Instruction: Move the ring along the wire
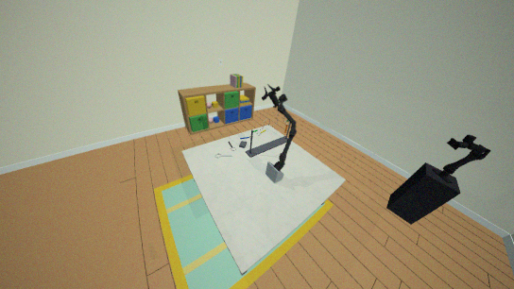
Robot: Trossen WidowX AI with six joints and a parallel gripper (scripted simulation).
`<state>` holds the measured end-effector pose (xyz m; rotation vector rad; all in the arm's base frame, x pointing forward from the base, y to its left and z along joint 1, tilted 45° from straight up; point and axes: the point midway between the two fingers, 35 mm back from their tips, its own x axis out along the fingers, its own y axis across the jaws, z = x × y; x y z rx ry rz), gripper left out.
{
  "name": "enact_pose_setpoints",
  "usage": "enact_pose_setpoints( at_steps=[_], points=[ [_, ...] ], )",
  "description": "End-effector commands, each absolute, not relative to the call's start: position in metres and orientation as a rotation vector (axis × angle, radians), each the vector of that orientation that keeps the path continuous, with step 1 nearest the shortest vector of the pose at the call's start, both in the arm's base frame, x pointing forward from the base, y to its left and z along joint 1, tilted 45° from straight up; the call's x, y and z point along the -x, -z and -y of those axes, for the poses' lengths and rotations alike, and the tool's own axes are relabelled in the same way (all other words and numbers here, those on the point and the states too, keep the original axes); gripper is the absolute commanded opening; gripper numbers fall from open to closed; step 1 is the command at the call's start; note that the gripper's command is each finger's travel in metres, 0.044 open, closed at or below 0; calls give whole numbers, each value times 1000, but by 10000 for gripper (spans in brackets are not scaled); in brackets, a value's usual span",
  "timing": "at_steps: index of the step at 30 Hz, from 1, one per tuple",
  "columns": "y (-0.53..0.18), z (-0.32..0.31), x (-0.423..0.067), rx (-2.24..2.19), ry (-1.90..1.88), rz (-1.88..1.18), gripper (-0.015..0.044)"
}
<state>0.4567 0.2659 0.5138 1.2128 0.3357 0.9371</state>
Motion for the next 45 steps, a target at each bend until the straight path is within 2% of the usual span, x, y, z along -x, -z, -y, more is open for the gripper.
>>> enact_pose_setpoints(
  at_steps=[1,13,27,45],
  points=[
    [-529,-222,-462,-1286,-858,-256,160],
    [-575,-98,-448,-1479,-671,22,160],
    [-607,39,-387,-1607,-458,393,160],
    [-546,241,-337,-1266,122,674,160]
  ],
)
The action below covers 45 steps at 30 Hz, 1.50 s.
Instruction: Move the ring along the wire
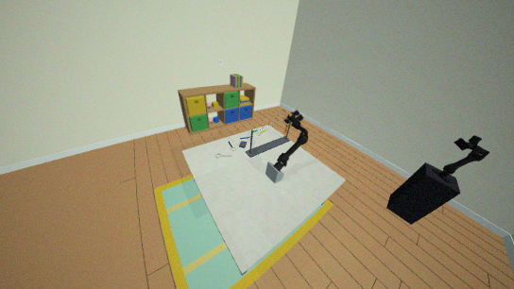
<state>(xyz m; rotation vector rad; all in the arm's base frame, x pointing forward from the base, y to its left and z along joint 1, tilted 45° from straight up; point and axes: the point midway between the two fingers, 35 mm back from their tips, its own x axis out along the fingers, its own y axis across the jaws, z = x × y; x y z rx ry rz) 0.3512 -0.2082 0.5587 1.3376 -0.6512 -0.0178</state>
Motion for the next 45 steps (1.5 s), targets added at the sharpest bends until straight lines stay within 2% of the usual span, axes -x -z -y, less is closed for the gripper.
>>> enact_pose_setpoints(
  at_steps=[1,7,18,32,45],
  points=[
    [-542,251,-332,-1243,154,679,160],
    [-520,297,-310,-1096,310,660,160],
    [-468,352,-310,-529,408,330,160],
    [-416,405,-287,208,304,39,160],
    [-373,439,-247,816,124,-47,160]
  ],
)
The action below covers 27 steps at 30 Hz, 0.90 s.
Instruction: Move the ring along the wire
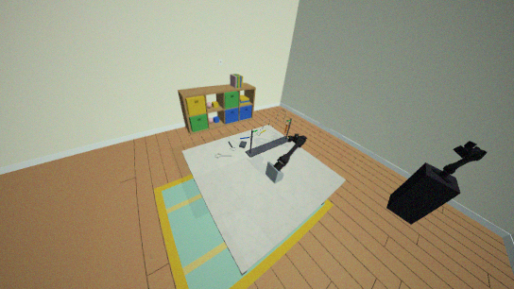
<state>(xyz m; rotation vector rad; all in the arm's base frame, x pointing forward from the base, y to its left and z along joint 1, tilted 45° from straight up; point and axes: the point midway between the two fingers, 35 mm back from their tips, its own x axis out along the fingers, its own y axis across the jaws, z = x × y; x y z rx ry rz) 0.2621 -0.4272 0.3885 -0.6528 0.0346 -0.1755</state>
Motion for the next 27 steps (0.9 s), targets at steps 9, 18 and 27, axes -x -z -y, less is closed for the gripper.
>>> enact_pose_setpoints(
  at_steps=[9,18,27],
  points=[
    [-373,439,-248,824,121,-47,160],
    [-407,410,-300,823,123,-42,160],
    [-408,412,-308,823,123,-41,160]
  ],
)
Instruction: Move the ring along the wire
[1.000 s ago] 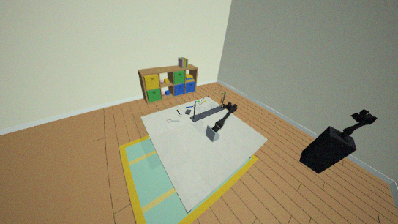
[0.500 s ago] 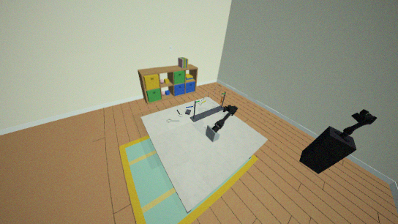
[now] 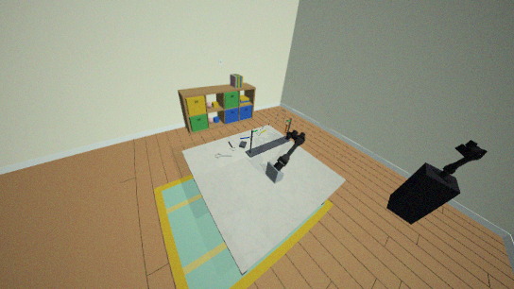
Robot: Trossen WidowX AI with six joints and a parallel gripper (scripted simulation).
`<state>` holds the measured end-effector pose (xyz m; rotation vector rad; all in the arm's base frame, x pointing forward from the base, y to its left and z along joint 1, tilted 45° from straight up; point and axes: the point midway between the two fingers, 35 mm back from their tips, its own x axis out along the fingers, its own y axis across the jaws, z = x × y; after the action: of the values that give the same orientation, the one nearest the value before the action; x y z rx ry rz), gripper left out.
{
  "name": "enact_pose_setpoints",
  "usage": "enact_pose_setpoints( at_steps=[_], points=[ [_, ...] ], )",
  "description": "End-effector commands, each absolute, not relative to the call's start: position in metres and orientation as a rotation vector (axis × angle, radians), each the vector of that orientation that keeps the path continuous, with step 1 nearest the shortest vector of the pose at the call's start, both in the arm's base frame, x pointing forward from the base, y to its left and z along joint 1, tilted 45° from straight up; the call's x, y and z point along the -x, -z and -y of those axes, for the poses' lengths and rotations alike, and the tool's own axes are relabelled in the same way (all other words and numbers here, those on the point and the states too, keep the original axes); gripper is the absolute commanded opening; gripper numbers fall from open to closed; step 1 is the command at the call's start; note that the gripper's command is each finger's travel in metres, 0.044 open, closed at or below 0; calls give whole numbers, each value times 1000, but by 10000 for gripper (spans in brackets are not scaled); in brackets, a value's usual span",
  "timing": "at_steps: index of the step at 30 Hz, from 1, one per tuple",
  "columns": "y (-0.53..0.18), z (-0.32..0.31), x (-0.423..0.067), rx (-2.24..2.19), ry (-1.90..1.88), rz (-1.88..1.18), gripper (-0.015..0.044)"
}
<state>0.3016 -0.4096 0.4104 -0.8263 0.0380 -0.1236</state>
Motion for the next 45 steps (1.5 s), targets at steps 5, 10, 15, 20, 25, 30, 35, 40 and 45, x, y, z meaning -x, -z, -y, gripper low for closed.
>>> enact_pose_setpoints(
  at_steps=[5,10,15,20,25,30,35,40,45],
  points=[
    [-409,413,-316,822,124,-41,160],
    [-409,415,-324,822,124,-40,160],
    [-409,416,-331,822,124,-40,160],
    [-410,417,-339,822,124,-39,160],
    [-410,418,-347,822,125,-39,160],
    [-410,419,-356,822,125,-38,160],
    [-410,419,-364,821,125,-37,160],
    [-409,419,-372,821,125,-37,160],
    [-409,419,-373,821,125,-37,160]
  ],
)
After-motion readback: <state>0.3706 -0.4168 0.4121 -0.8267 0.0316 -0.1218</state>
